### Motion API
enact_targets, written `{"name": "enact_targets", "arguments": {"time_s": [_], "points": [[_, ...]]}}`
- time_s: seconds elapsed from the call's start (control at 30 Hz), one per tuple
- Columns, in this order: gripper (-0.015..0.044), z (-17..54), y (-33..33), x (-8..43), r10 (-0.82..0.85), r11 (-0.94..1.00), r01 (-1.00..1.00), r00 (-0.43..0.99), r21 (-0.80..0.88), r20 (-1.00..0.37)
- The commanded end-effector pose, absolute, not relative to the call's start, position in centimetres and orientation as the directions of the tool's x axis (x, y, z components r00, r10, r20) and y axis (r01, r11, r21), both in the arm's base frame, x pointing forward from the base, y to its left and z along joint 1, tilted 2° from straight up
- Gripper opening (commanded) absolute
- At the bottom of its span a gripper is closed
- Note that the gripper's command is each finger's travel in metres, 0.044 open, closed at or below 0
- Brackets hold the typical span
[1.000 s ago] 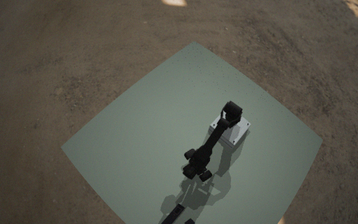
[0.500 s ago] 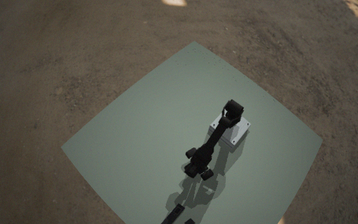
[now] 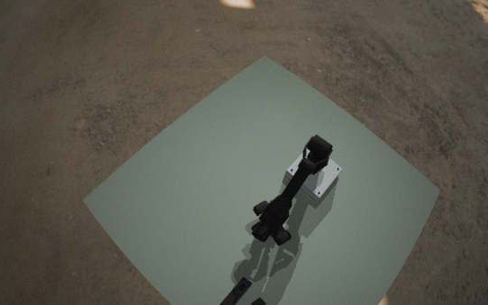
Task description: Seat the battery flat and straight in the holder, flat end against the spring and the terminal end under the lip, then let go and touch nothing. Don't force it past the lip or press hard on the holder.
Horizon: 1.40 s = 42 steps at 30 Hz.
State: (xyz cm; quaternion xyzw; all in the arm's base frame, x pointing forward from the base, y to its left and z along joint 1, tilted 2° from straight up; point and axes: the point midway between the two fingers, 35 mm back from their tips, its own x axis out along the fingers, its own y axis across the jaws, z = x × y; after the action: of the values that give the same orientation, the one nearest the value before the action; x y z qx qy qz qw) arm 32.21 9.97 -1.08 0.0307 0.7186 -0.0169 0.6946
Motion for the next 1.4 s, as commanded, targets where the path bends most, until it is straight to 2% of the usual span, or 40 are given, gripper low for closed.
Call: {"name": "enact_targets", "arguments": {"time_s": [0.0, 0.37, 0.7, 1.37], "points": [[0.0189, -1.0, 9.9, 32.2, 0.019, 0.997, 0.071, -0.033, 0.016, -0.999], [0.0189, 0.4, 9.9, 32.2, 0.021, 0.998, 0.068, -0.033, 0.018, -0.999], [0.0440, 7.8, 9.7, 31.9, 0.020, 0.998, 0.068, -0.033, 0.018, -0.999], [0.0440, 7.8, 9.7, 32.0, 0.021, 0.998, 0.068, -0.033, 0.018, -0.999]]}}
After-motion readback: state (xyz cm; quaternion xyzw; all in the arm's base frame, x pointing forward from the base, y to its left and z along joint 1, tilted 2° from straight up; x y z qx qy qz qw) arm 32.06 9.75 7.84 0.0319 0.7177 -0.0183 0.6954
